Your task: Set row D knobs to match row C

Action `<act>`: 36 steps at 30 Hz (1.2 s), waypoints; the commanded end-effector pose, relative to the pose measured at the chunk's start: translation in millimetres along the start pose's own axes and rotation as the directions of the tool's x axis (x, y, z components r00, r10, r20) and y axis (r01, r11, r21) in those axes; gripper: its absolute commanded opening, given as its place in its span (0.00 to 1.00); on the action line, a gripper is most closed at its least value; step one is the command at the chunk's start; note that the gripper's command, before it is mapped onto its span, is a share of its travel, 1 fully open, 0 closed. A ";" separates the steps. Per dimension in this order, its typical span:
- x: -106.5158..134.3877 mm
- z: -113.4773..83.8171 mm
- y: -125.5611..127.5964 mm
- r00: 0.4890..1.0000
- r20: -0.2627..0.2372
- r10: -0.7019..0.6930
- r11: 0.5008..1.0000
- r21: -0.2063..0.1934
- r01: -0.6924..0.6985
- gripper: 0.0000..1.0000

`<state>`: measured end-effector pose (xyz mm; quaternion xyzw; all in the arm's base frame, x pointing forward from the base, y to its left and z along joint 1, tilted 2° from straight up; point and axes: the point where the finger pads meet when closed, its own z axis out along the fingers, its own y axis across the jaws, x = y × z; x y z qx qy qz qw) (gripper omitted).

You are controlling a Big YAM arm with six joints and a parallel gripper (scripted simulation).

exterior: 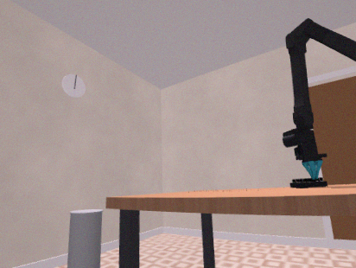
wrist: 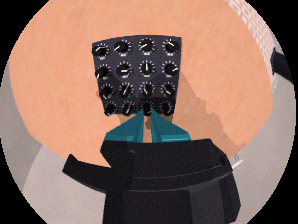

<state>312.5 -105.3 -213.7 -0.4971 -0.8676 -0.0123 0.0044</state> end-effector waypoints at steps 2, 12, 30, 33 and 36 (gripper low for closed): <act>-4.0 3.6 7.1 1.000 0.011 0.000 1.000 -0.009 0.000 0.08; -4.0 3.6 7.1 1.000 0.011 -0.001 1.000 -0.009 0.001 0.08; -4.0 3.6 7.2 0.997 0.012 -0.073 0.997 -0.008 0.073 0.08; -4.1 3.6 7.3 0.995 0.012 -0.101 0.995 -0.008 0.101 0.08; -4.1 3.6 7.3 0.991 0.012 -0.135 0.991 -0.008 0.136 0.08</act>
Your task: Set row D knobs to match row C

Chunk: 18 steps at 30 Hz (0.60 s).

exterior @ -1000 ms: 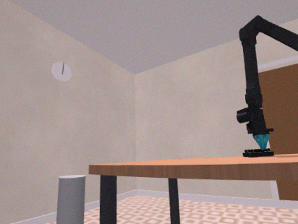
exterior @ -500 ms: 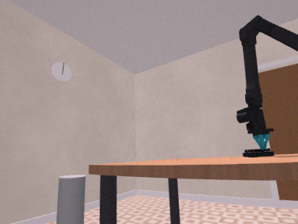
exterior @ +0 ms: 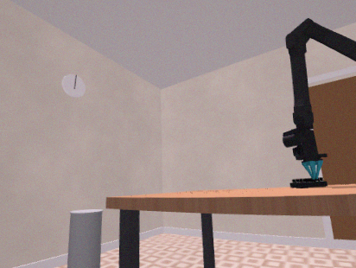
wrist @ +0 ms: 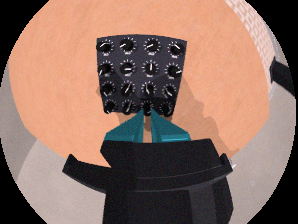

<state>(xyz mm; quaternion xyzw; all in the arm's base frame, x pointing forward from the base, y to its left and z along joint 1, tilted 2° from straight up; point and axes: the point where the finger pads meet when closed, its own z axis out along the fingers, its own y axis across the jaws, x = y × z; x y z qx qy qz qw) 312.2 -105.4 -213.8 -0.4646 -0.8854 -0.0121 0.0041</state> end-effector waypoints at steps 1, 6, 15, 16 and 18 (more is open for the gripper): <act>-4.6 3.6 7.3 0.997 0.012 -0.075 0.997 -0.008 0.075 0.08; -4.5 3.6 7.5 0.988 0.013 -0.151 0.988 -0.009 0.151 0.08; -4.4 3.5 7.8 0.959 0.013 -0.284 0.959 -0.009 0.285 0.08; -4.5 3.5 7.9 0.952 0.014 -0.306 0.952 -0.008 0.306 0.08; -4.5 3.5 7.9 0.937 0.014 -0.349 0.937 -0.008 0.349 0.08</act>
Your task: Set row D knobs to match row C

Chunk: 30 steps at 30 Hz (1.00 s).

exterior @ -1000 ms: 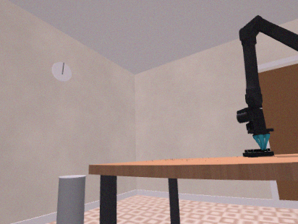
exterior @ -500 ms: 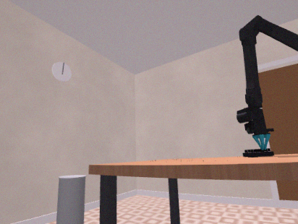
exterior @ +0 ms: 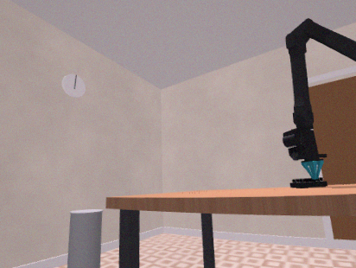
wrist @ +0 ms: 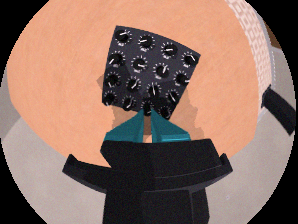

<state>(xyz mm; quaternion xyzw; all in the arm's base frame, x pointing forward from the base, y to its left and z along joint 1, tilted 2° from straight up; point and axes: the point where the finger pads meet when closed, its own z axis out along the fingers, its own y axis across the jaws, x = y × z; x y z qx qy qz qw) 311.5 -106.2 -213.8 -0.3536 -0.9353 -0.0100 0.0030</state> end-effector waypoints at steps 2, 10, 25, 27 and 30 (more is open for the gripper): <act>-6.3 3.4 7.7 0.987 0.014 -0.159 0.987 -0.012 0.160 0.08; -6.4 3.4 7.8 0.951 0.016 -0.307 0.952 -0.010 0.307 0.08; -6.3 3.4 7.9 0.807 0.019 -0.590 0.807 -0.005 0.590 0.08; -6.3 3.4 7.9 0.775 0.019 -0.631 0.775 -0.005 0.632 0.08; -6.2 3.4 7.9 0.725 0.019 -0.689 0.725 -0.004 0.689 0.08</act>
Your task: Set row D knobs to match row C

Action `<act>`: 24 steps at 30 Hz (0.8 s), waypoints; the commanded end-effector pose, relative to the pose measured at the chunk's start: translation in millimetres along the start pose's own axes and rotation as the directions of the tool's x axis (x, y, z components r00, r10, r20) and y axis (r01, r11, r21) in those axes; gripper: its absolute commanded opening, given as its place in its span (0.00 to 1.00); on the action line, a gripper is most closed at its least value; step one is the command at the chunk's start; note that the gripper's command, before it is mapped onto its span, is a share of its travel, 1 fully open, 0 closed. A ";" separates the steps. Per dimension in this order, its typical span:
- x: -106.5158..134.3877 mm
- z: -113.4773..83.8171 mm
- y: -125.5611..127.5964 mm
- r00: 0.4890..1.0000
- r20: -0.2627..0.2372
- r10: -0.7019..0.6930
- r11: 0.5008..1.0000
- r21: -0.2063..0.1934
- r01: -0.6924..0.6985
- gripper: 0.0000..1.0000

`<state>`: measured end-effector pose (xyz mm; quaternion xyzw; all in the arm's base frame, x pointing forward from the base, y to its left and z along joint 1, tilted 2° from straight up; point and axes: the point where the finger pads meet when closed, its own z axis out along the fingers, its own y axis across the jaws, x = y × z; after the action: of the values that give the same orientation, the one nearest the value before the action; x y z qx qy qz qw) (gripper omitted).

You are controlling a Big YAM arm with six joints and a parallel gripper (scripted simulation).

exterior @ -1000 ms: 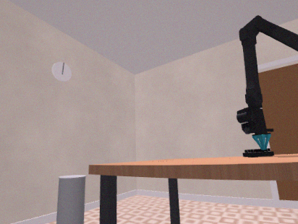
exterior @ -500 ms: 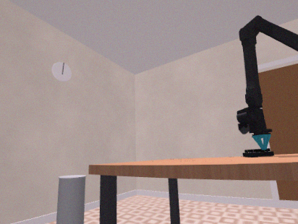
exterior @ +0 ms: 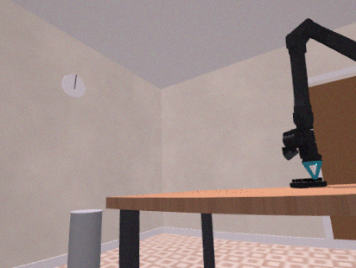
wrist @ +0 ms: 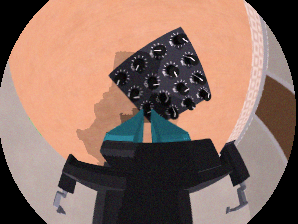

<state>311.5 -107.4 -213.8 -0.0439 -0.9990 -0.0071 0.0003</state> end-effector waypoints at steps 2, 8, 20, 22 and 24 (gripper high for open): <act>-9.5 3.4 3.9 0.985 0.021 -0.174 0.985 -0.009 0.174 0.08; -9.4 3.5 4.0 0.952 0.022 -0.306 0.952 -0.007 0.307 0.08; -8.2 3.6 4.4 0.882 0.022 -0.471 0.882 -0.004 0.471 0.08; -8.1 3.6 4.4 0.869 0.022 -0.495 0.869 -0.004 0.495 0.08; -8.0 3.6 4.4 0.856 0.022 -0.516 0.857 -0.003 0.516 0.08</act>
<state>312.3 -107.0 -213.8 0.1831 -0.9831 -0.0081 -0.0027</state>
